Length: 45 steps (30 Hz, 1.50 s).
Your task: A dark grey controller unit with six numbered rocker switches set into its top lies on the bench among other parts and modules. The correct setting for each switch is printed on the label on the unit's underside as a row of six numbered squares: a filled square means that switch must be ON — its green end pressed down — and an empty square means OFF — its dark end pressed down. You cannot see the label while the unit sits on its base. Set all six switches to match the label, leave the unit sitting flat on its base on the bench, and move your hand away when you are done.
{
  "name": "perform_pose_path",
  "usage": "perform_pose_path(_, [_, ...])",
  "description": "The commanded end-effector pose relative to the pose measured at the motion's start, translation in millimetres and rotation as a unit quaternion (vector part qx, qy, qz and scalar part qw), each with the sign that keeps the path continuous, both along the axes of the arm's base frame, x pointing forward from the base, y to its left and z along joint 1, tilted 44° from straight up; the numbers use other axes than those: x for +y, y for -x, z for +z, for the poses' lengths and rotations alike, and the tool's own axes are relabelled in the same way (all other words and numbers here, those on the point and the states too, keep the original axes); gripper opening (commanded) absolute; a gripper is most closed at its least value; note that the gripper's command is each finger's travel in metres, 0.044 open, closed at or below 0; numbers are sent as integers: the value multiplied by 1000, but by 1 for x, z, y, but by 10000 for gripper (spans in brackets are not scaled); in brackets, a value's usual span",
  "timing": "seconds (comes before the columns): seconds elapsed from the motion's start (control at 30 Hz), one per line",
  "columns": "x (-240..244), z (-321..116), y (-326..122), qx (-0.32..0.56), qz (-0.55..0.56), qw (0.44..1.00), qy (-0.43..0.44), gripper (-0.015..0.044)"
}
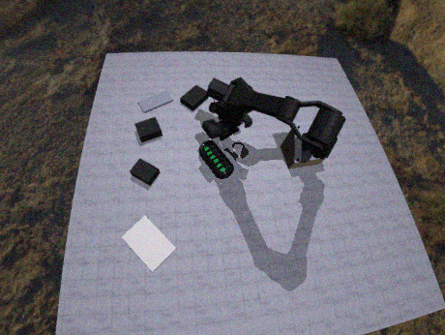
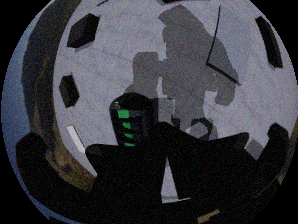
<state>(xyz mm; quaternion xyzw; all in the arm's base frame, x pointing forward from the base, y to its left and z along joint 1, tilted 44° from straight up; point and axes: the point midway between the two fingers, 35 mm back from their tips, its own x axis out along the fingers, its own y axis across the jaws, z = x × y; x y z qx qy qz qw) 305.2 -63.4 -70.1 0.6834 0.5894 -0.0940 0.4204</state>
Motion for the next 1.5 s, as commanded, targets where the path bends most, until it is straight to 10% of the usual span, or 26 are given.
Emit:
perform_pose_path(0.0, [18, 28, -9, 25, 33, 999, 16, 0])
perform_pose_path(0.2, [61, 93, -7, 81, 96, 991, 53, 0])
perform_pose_path(1.47, [92, 61, -9, 81, 97, 991, 52, 0])
